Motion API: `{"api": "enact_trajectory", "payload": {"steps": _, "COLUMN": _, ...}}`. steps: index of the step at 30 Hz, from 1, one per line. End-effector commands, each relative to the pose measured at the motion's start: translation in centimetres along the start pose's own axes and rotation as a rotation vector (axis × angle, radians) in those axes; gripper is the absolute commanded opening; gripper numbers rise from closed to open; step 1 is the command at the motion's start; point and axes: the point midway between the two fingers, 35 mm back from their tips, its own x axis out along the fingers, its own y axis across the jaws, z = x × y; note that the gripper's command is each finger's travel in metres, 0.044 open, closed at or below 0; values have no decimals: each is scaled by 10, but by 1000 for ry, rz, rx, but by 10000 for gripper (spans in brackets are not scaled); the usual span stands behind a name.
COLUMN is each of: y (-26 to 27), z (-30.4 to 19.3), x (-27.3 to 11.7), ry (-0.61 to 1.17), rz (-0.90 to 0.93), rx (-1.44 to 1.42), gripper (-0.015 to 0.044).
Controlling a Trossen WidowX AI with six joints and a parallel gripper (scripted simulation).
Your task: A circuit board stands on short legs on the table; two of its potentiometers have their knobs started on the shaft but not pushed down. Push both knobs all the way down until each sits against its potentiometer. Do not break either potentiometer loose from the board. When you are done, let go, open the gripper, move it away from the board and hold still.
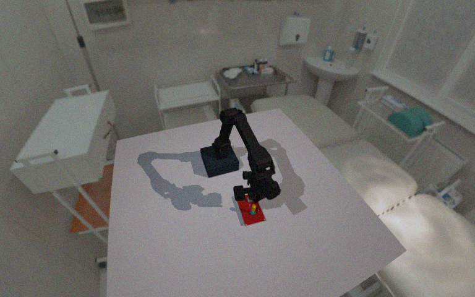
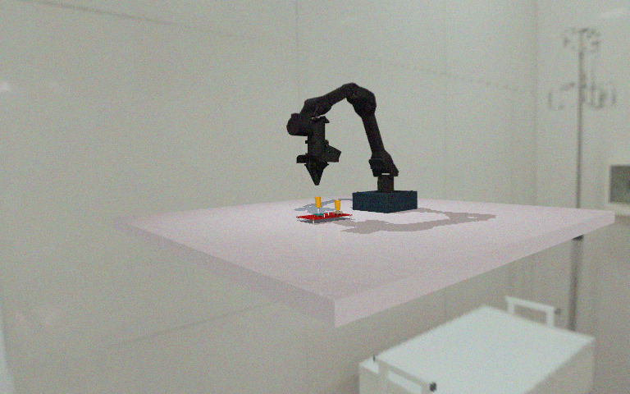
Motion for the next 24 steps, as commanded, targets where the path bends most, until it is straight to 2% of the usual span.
{"api": "enact_trajectory", "payload": {"steps": 1, "y": 1, "z": 3, "x": 13, "ry": -18, "rz": 7, "rx": -8, "gripper": 0}}
{"api": "enact_trajectory", "payload": {"steps": 14, "y": 1, "z": 3, "x": 15, "ry": -18, "rz": 7, "rx": -8, "gripper": 0}}
{"api": "enact_trajectory", "payload": {"steps": 24, "y": 1, "z": 3, "x": 30, "ry": -18, "rz": 7, "rx": -8, "gripper": 0}}
